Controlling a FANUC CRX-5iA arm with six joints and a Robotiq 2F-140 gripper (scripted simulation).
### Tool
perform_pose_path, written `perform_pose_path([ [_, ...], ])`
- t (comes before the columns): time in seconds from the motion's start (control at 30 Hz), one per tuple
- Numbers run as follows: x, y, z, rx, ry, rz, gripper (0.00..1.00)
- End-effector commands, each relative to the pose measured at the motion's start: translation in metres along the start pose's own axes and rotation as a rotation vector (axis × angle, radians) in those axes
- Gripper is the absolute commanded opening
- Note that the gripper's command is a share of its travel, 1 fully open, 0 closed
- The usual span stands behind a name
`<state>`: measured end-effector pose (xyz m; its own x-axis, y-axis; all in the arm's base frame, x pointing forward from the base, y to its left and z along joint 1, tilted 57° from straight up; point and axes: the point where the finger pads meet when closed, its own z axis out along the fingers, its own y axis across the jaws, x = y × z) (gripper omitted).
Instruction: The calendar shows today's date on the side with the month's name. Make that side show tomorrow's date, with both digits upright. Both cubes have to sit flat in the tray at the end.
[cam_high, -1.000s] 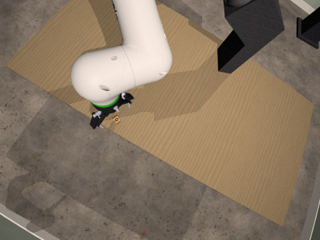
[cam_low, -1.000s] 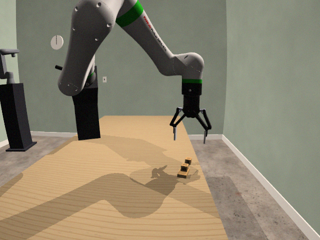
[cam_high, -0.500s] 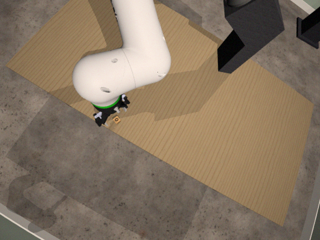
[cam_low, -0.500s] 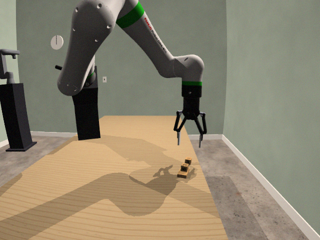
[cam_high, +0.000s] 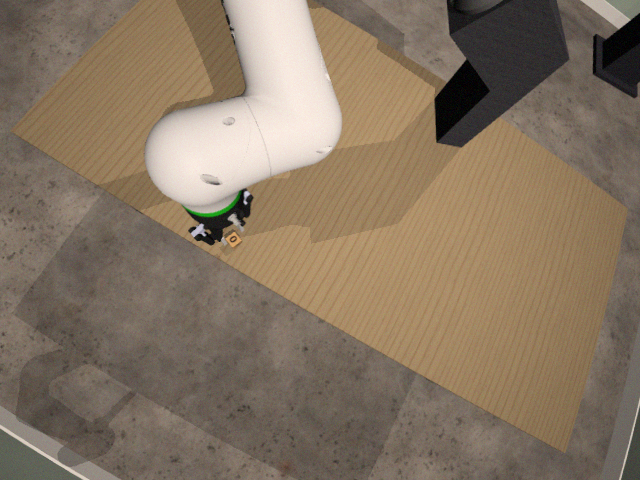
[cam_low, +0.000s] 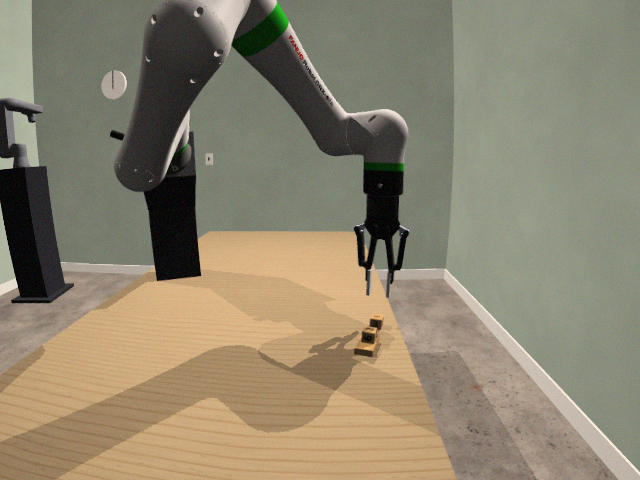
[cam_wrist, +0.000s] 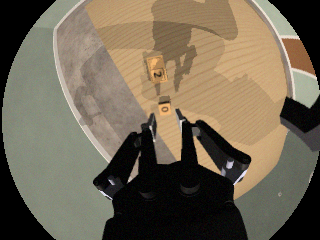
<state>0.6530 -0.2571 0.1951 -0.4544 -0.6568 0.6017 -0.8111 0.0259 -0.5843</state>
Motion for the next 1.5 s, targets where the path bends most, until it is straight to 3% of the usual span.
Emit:
perform_pose_path([
  [0.0,0.000,0.000,0.000,0.000,0.000,0.000,0.35],
  [0.8,0.000,0.000,0.002,0.000,0.000,0.000,0.35],
  [1.47,0.000,0.000,0.022,0.001,0.000,0.000,0.35],
])
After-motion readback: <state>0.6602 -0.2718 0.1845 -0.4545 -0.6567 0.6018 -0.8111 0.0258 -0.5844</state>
